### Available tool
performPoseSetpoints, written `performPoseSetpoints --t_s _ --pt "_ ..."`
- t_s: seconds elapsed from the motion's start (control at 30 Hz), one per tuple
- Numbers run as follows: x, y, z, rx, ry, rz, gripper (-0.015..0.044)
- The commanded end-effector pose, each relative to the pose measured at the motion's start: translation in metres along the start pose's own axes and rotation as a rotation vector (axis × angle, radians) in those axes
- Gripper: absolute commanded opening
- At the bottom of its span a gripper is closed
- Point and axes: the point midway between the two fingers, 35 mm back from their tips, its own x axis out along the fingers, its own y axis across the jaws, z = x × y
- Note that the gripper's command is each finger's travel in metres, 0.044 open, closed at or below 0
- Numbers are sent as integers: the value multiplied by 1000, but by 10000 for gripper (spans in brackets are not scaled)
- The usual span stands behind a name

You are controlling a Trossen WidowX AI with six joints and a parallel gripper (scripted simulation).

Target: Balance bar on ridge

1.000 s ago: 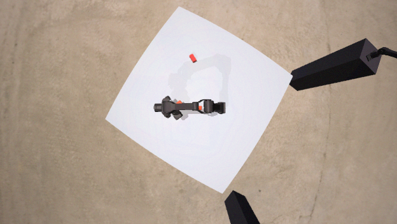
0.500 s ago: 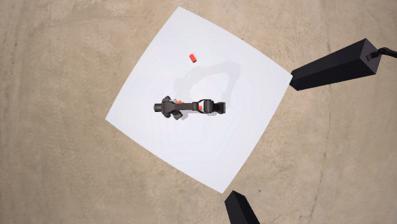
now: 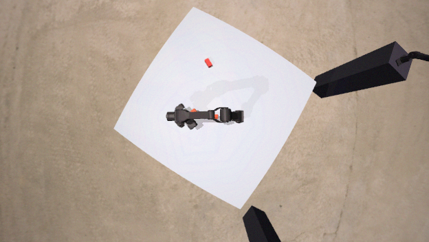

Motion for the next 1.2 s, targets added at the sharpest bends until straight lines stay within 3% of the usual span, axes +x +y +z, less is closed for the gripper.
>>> performPoseSetpoints --t_s 0.0,0.13,0.37,1.17 --pt "0 0 0 0 1 0 0" --pt "0 0 0 0 1 0 0" --pt "0 0 0 0 1 0 167" --pt "0 0 0 0 1 0 170"
